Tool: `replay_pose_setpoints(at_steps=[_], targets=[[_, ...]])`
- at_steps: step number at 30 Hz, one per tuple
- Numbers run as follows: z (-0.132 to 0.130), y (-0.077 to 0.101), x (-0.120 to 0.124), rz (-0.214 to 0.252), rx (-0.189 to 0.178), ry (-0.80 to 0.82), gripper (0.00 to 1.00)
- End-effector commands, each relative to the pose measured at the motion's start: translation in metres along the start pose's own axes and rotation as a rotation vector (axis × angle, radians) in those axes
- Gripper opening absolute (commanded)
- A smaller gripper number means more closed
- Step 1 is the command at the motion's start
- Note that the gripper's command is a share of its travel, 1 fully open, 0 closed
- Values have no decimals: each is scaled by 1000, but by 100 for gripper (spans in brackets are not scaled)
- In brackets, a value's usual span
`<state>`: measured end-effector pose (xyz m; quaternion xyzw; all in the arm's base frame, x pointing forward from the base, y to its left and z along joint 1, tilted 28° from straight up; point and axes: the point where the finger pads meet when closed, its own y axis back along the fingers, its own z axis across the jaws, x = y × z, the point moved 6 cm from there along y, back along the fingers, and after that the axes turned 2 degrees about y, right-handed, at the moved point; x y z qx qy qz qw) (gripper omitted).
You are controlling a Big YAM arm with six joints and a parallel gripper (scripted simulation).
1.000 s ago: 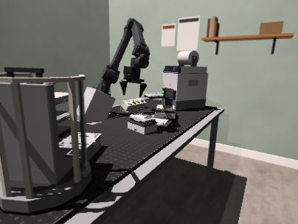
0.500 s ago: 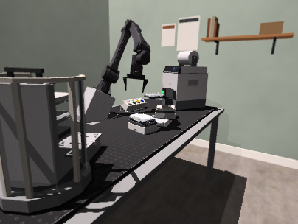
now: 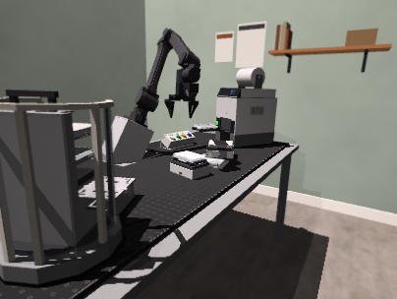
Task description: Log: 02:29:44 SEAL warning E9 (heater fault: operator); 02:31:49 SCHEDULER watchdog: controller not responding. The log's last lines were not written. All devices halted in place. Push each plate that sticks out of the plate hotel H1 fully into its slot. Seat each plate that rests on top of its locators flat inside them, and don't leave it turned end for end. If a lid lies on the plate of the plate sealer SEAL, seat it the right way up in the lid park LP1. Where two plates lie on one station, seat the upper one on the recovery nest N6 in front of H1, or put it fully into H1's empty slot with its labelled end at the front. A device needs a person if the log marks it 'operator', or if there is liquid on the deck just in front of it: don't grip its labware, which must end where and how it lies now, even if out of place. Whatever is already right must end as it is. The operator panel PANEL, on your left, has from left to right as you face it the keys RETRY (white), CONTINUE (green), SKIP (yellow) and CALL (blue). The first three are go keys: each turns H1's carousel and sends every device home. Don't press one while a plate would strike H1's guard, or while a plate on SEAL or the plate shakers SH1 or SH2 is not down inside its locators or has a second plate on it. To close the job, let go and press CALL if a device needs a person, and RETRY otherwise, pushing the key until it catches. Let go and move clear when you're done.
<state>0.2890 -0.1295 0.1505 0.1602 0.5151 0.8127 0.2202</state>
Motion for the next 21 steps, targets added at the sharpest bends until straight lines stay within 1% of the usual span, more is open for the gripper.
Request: replay_pose_setpoints(at_steps=[1,5,7,8,13,15,16,18,19,21], targets=[[13,9,12,-2,-12,168,100],[19,13,25,1,-28,300,100],[25,28,10,-41,-26,357,100],[22,15,29,1,-37,374,100],[28,18,42,1,-56,522,100],[28,18,42,1,-56,522,100],[34,36,26,-48,-44,539,100],[32,33,24,-42,-45,533,100],[26,25,30,-26,-46,510,100],[26,25,30,-26,-46,510,100]])
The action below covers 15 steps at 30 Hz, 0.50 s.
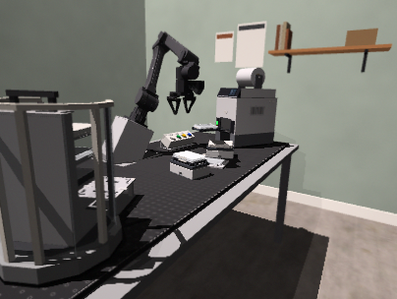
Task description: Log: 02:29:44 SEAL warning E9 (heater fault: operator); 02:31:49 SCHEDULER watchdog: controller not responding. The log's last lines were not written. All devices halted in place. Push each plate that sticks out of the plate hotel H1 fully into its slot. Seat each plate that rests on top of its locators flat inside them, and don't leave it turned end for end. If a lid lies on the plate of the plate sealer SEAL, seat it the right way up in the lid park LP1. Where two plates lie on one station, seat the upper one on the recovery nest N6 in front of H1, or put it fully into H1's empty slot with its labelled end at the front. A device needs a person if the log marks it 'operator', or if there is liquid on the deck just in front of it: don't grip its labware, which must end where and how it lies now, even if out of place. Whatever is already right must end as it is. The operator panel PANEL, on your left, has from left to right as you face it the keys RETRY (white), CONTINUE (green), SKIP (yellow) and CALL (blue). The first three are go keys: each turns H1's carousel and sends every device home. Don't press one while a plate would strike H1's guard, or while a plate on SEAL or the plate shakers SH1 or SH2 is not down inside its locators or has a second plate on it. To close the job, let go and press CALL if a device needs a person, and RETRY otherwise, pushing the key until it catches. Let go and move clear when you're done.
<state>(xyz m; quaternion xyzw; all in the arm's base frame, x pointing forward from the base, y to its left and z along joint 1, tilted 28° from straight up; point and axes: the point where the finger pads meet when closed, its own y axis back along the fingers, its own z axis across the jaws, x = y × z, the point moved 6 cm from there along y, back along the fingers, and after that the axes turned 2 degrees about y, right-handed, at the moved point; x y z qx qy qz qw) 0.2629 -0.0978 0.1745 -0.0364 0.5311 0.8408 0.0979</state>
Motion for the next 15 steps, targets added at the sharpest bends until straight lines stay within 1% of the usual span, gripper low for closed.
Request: replay_pose_setpoints(at_steps=[1,7,8,9,11,15], targets=[[1,10,-11,-26,11,45,100],[1,10,-11,-26,11,45,100],[0,26,-16,-52,23,55,100],[1,29,-16,-54,25,57,100],[1,29,-16,-54,25,57,100],[1,40,-16,-54,26,57,100]])
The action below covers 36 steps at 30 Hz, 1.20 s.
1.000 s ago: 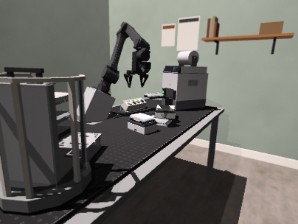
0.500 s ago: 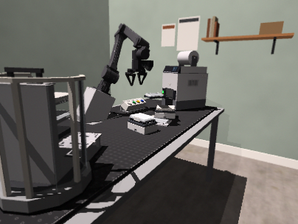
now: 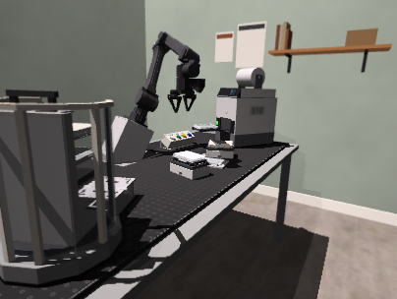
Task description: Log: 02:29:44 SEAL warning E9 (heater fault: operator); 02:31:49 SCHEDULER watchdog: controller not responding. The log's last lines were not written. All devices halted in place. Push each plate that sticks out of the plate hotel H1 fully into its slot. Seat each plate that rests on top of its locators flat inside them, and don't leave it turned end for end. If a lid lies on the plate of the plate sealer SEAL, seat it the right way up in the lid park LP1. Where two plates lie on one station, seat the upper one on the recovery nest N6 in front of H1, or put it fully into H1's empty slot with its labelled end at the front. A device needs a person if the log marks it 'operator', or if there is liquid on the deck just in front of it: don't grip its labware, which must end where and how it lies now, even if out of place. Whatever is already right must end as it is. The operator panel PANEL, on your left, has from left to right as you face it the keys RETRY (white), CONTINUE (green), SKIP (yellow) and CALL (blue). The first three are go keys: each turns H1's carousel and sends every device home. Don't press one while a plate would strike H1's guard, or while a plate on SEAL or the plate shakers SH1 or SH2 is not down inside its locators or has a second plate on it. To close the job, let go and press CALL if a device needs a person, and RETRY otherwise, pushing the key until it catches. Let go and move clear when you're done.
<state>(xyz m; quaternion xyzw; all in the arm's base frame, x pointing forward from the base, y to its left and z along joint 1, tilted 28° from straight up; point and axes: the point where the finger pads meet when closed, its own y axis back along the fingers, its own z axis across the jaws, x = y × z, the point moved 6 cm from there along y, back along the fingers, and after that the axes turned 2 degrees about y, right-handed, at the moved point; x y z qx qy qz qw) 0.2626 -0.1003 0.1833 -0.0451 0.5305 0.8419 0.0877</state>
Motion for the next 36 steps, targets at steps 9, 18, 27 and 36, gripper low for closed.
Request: replay_pose_setpoints(at_steps=[9,18,27,36], targets=[[0,56,-12,-60,35,32,100],[0,75,-11,-60,37,32,100],[-19,73,-23,-60,34,-124,100],[-39,74,-35,-62,31,-300,100]])
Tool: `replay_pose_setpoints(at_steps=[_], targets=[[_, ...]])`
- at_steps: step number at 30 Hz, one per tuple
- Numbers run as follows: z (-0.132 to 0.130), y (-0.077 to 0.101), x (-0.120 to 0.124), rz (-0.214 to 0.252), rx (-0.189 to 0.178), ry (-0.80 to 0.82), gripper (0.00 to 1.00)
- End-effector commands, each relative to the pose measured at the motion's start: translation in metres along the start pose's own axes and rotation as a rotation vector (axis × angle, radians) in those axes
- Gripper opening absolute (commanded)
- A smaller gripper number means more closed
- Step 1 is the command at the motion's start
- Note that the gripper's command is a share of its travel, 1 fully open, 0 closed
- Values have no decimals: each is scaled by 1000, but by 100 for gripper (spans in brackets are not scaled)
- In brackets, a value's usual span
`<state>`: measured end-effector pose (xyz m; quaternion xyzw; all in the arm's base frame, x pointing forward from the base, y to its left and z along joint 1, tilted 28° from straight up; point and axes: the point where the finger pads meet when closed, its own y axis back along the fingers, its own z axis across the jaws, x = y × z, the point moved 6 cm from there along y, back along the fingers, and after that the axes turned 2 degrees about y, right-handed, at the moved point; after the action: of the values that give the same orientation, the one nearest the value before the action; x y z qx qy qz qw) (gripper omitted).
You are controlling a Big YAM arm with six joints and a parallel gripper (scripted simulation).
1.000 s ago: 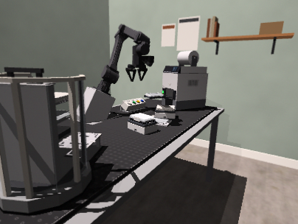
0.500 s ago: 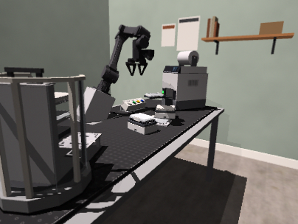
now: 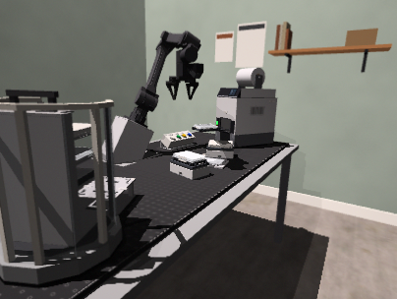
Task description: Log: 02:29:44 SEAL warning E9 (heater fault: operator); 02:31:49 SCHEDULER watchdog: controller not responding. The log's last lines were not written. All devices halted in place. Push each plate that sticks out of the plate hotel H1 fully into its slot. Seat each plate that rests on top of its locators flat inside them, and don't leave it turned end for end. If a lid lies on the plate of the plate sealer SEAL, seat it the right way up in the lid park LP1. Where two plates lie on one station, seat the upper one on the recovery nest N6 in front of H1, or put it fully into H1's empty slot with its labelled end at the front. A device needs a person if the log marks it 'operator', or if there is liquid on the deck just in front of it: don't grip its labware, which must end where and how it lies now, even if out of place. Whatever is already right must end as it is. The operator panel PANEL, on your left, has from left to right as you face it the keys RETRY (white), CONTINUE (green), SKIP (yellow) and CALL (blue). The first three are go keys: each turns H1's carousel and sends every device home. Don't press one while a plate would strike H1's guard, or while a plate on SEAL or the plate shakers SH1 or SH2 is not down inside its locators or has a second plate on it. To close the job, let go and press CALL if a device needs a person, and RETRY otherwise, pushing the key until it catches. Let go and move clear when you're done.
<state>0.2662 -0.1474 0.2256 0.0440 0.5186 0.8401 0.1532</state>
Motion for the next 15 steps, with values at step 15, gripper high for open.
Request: replay_pose_setpoints(at_steps=[15], targets=[[-42,16,-54,-47,23,-57,100]])
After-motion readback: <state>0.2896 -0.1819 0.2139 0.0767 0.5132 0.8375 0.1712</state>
